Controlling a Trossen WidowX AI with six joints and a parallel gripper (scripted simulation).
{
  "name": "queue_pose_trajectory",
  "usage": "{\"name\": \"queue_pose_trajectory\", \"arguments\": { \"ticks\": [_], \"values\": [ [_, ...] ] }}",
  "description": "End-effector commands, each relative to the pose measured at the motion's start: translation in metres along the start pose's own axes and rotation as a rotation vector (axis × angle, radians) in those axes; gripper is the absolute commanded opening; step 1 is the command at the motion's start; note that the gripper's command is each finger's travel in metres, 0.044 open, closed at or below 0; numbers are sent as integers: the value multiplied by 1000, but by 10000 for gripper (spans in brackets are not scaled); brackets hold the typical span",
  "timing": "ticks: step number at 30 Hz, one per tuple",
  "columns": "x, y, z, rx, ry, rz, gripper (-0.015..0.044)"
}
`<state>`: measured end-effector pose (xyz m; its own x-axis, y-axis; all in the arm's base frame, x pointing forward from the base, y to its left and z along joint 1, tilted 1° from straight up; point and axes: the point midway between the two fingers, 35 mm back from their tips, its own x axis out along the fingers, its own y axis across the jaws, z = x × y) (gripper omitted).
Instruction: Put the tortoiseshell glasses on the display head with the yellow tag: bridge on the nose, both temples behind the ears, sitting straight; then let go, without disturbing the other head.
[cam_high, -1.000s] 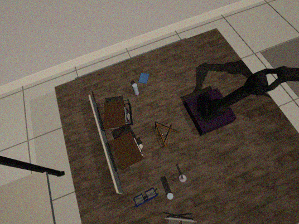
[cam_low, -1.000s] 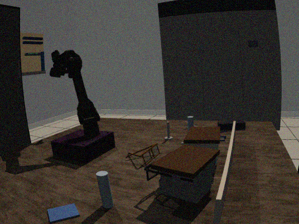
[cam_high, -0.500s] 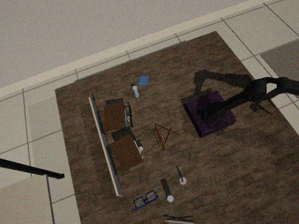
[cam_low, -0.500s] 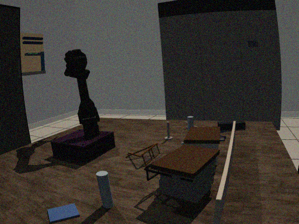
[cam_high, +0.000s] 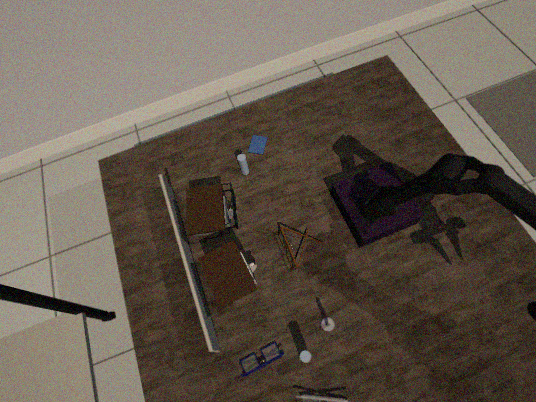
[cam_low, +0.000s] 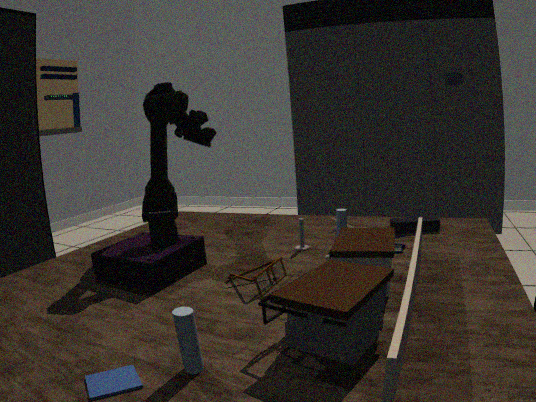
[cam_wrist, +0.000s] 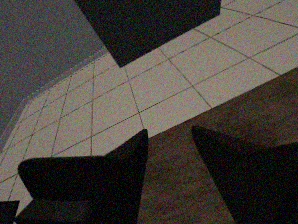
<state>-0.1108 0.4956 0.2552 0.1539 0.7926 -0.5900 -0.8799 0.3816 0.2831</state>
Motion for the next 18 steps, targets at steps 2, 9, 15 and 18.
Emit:
{"name": "queue_pose_trajectory", "arguments": {
  "ticks": [2, 9, 15, 18],
  "values": [
    [16, -65, 17, 96, 16, -115, 200],
    [35, -174, 38, 291, 32, -295, 200],
    [31, -254, 36, 351, 72, -440, 200],
    [27, -296, 35, 444, 78, -509, 200]
  ]
}}
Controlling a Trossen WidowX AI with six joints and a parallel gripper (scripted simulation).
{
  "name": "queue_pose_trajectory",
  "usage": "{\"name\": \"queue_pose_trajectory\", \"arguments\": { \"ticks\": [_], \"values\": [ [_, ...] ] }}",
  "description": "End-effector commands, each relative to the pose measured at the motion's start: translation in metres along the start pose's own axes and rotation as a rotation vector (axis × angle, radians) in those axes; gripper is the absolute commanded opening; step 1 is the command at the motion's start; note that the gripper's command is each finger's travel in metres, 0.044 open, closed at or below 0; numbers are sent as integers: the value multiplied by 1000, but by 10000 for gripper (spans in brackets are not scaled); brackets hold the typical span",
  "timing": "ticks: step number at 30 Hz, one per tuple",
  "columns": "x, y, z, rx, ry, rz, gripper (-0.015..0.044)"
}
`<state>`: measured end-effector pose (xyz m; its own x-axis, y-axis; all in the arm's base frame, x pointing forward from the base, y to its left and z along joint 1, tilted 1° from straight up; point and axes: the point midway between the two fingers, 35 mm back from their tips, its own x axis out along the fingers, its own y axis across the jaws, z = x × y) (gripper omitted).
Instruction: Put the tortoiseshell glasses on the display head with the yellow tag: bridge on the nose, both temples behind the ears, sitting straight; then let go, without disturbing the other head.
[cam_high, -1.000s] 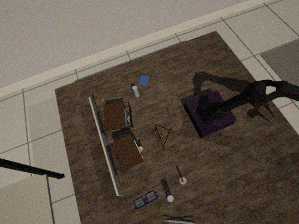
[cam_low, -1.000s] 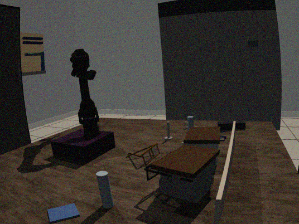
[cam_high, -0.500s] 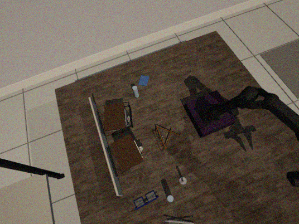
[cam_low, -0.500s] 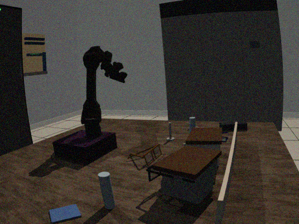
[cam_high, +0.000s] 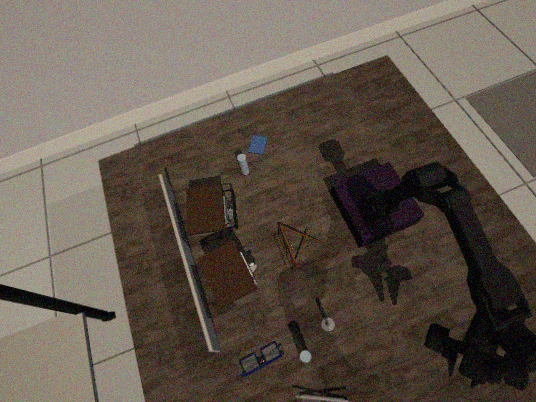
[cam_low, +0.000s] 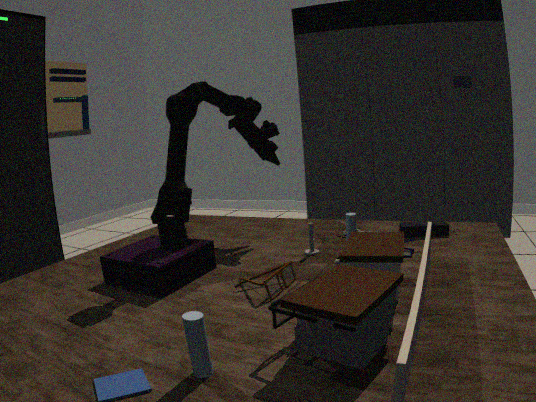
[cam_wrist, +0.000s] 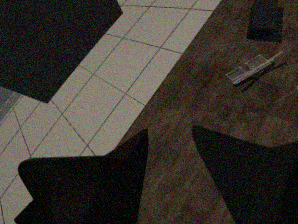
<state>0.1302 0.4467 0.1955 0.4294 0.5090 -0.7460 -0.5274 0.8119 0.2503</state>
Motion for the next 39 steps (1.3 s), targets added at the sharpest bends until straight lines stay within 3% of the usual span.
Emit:
{"name": "queue_pose_trajectory", "arguments": {
  "ticks": [1, 11, 20, 31, 39],
  "values": [
    [17, -59, 17, 105, 27, -105, 200],
    [39, -207, 44, 498, 64, -337, 200],
    [25, -345, 30, 913, 81, -538, 200],
    [-30, -487, -40, 1512, 75, -758, 200],
    [-87, -544, -126, 2030, 45, -884, 200]
  ]
}}
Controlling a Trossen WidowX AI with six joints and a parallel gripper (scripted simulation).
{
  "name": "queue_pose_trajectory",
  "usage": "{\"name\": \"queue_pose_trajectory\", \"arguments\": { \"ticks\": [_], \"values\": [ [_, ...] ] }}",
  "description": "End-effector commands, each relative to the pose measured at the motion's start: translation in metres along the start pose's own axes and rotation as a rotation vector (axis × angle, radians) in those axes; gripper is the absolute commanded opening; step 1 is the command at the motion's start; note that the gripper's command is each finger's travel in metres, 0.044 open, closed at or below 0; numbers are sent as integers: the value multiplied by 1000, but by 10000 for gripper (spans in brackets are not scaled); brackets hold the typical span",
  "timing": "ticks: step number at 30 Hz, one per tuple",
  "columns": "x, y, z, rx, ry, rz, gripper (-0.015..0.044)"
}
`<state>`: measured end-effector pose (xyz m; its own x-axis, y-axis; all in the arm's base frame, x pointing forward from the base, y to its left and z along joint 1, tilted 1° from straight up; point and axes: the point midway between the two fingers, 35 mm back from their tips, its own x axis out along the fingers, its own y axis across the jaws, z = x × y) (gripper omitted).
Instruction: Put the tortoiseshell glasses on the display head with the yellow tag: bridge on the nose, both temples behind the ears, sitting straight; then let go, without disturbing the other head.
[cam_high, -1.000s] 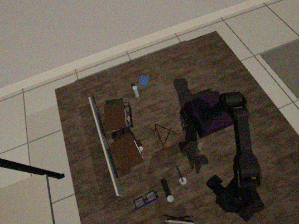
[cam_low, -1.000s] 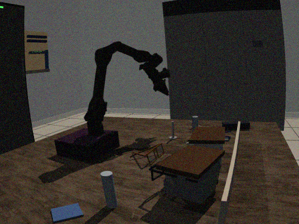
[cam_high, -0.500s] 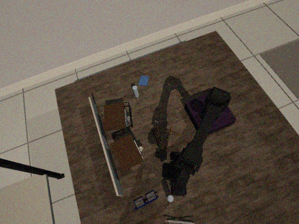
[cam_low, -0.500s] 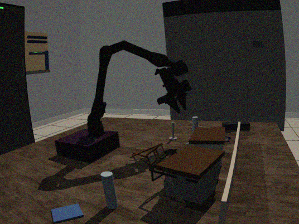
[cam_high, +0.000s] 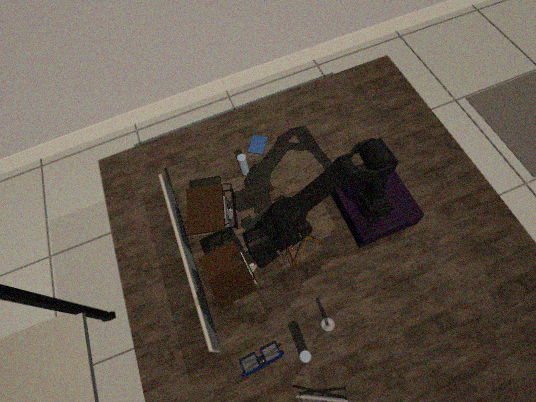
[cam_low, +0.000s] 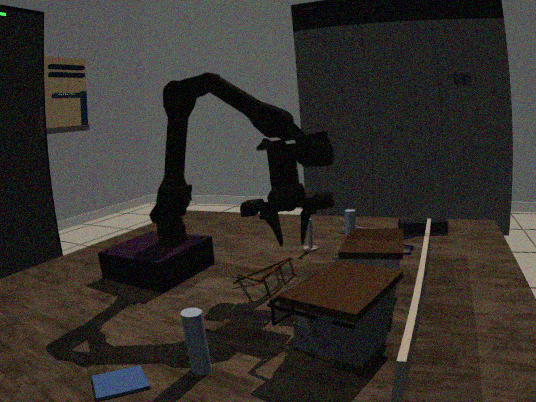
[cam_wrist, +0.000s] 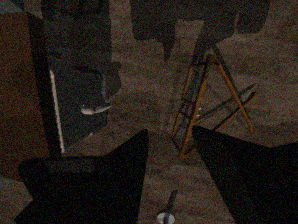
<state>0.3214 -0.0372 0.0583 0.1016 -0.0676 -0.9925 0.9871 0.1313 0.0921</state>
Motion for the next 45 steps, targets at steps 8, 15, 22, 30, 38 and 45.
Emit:
{"name": "queue_pose_trajectory", "arguments": {
  "ticks": [8, 15, 22, 30, 38, 45],
  "values": [
    [13, -48, 39, 286, 48, -85, 200],
    [13, -48, 39, 286, 48, -85, 121],
    [13, -48, 39, 286, 48, -85, 120],
    [17, -47, 39, 286, 48, -85, 120],
    [30, -46, 39, 286, 48, -84, 120],
    [42, -46, 39, 286, 48, -84, 120]
  ]
}}
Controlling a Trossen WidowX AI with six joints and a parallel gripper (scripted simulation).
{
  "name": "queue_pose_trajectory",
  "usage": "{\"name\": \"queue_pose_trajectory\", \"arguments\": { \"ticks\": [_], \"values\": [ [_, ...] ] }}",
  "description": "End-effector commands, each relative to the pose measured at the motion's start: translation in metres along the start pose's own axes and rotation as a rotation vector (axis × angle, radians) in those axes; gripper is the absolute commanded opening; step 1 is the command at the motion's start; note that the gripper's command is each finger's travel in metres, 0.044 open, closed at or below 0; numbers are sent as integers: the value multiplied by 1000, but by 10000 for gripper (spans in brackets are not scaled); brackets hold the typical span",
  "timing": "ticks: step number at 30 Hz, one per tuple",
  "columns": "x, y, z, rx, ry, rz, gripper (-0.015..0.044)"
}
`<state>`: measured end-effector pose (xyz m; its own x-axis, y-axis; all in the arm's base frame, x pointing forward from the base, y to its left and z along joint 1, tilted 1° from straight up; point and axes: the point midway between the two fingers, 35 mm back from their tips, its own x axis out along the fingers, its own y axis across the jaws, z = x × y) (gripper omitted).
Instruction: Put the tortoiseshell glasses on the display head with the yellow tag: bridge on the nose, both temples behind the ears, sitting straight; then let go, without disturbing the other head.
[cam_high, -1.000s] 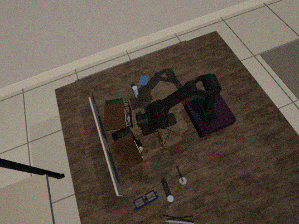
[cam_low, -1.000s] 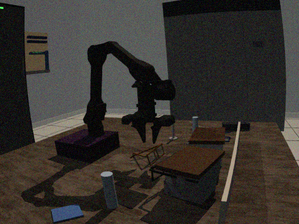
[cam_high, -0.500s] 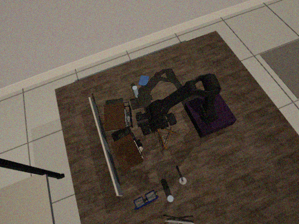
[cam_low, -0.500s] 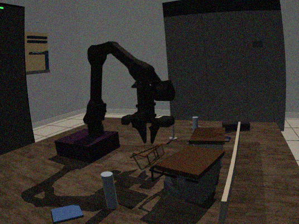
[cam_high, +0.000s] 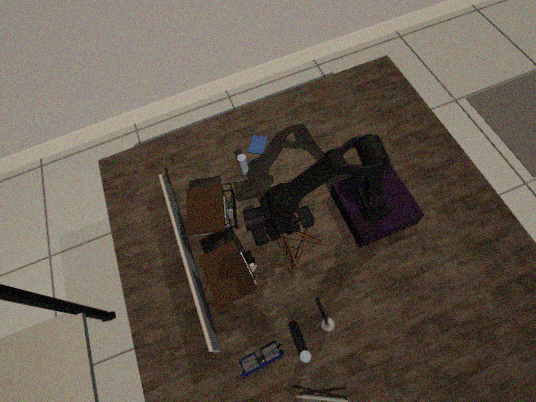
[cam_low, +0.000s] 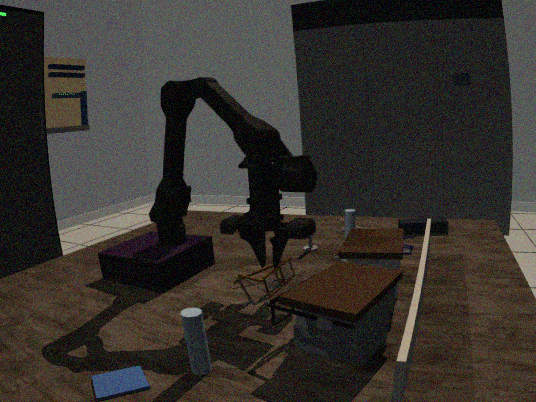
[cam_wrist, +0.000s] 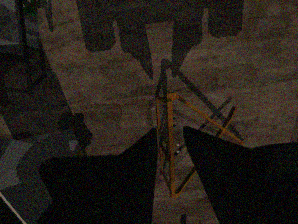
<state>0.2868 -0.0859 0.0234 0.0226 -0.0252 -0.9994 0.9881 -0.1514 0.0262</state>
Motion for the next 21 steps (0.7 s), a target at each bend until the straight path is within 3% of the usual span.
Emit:
{"name": "queue_pose_trajectory", "arguments": {
  "ticks": [1, 21],
  "values": [
    [9, -1, -1, 6, 6, -5, 120],
    [39, 0, -2, 6, 6, -5, 120]
  ]
}}
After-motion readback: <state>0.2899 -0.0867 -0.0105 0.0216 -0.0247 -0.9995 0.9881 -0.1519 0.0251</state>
